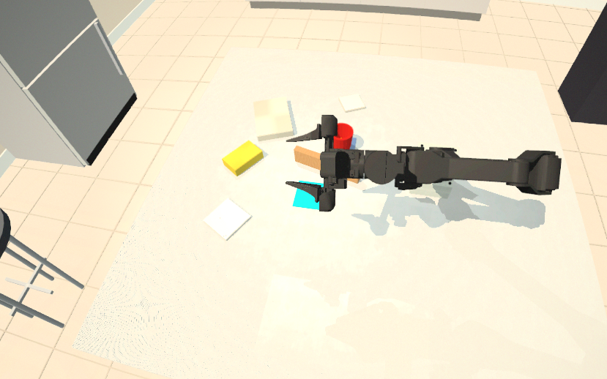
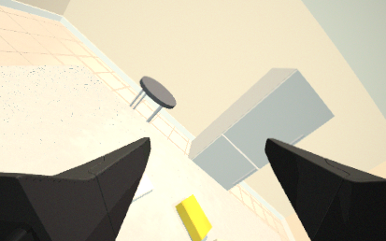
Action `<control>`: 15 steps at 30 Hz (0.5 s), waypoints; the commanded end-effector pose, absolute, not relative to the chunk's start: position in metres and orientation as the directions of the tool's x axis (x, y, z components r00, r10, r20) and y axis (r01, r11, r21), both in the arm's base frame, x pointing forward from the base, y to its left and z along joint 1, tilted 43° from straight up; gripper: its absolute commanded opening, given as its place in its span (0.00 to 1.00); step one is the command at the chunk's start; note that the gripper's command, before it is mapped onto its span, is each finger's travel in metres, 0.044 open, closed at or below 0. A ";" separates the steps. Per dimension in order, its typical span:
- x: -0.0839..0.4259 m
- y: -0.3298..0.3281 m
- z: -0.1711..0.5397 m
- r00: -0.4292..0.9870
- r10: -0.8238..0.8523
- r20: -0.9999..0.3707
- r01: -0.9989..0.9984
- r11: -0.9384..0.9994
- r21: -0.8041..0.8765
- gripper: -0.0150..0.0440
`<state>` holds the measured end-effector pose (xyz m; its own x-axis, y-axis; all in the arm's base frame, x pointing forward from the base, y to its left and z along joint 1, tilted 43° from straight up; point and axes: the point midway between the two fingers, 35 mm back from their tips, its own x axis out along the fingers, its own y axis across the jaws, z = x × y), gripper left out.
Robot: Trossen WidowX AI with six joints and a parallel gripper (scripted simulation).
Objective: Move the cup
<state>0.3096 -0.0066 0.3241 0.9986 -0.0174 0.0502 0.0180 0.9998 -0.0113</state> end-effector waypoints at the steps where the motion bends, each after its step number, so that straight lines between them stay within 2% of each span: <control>1: 0.311 -0.007 0.322 0.999 -0.018 0.037 0.019 1.000 -0.023 0.89; 5: 0.339 -0.028 0.266 0.975 -0.032 -0.218 -0.017 0.975 -0.223 0.71; 9: 0.354 -0.055 0.198 0.866 -0.026 -0.499 -0.178 0.917 -0.356 0.53; 10: 0.355 -0.061 0.181 0.827 -0.017 -0.561 -0.230 0.901 -0.367 0.50; 15: 0.341 -0.092 0.110 0.619 0.046 -0.784 -0.443 0.845 -0.299 0.50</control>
